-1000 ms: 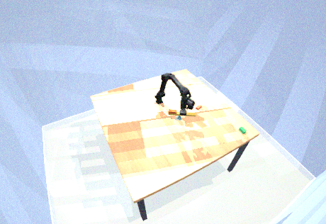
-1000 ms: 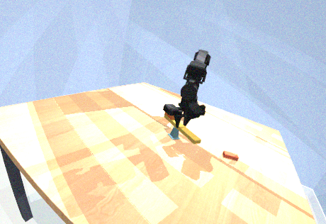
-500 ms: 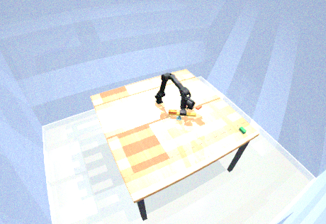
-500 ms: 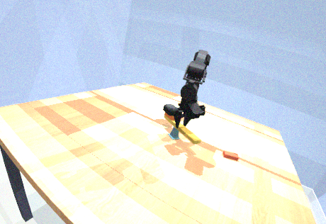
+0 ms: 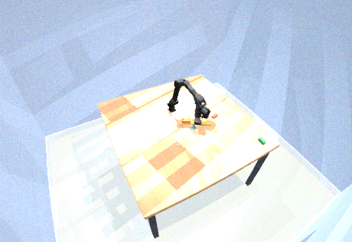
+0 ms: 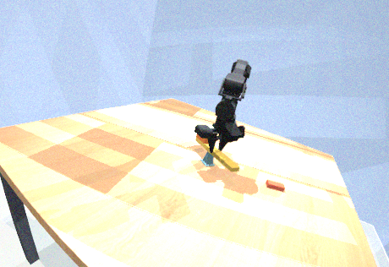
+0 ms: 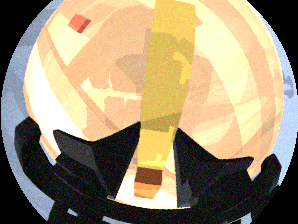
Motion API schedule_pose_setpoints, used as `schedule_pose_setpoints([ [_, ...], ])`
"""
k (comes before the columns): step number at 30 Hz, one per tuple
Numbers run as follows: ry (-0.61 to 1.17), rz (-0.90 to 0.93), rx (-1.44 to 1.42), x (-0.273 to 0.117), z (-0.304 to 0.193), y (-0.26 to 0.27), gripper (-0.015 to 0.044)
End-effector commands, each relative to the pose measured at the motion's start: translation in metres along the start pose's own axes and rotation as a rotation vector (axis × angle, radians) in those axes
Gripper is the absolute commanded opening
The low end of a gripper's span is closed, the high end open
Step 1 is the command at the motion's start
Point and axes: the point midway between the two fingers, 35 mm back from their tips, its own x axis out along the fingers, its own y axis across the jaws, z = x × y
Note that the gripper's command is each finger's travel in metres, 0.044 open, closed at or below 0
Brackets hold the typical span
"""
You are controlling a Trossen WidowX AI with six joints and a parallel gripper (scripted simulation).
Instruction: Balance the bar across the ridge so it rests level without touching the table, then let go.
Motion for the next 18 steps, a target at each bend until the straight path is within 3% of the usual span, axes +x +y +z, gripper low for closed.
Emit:
schedule_pose_setpoints([
  [1,-0.002,0.000,0.001,0.0004,0.0003,0.0000,0.0000],
  [18,-0.002,0.000,0.001,0.0019,0.0000,0.0002,0.0000],
])
